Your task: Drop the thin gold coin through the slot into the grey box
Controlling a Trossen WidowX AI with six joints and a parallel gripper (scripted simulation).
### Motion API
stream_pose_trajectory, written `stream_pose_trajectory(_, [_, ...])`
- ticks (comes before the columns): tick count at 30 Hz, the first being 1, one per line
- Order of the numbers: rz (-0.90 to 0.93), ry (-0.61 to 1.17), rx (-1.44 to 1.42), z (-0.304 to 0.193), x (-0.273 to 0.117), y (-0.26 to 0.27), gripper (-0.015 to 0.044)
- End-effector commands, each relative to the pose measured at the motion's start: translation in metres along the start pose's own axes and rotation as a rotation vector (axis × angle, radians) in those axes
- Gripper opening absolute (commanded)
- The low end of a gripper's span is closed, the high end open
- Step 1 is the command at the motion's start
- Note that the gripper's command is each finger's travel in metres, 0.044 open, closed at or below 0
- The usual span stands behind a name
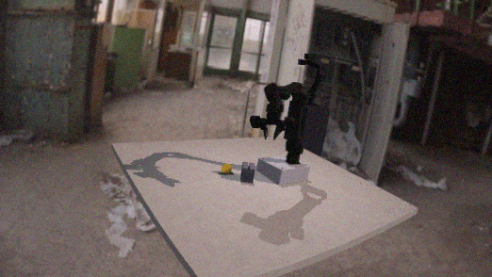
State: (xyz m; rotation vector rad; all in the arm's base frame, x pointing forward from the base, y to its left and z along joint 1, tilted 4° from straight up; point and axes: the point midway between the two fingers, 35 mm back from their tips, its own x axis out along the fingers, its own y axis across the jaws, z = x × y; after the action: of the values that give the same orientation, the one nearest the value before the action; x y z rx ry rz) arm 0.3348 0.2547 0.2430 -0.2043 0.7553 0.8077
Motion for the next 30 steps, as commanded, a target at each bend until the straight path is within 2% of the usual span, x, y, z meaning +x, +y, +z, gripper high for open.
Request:
stream_pose_trajectory(1, [-0.15, 0.127, 0.152, -0.033, 0.002, -0.069, 0.0161])
stream_pose_trajectory(9, [-0.369, 0.367, 0.414, -0.111, -0.017, -0.173, 0.0161])
stream_pose_trajectory(17, [-0.517, 0.624, 0.682, -0.208, -0.064, -0.244, 0.0161])
stream_pose_trajectory(20, [-0.541, 0.692, 0.752, -0.235, -0.081, -0.256, 0.0161])
stream_pose_trajectory(26, [-0.542, 0.696, 0.757, -0.238, -0.082, -0.254, 0.0161])
stream_pose_trajectory(30, [-0.543, 0.696, 0.757, -0.261, -0.061, -0.26, 0.0161])
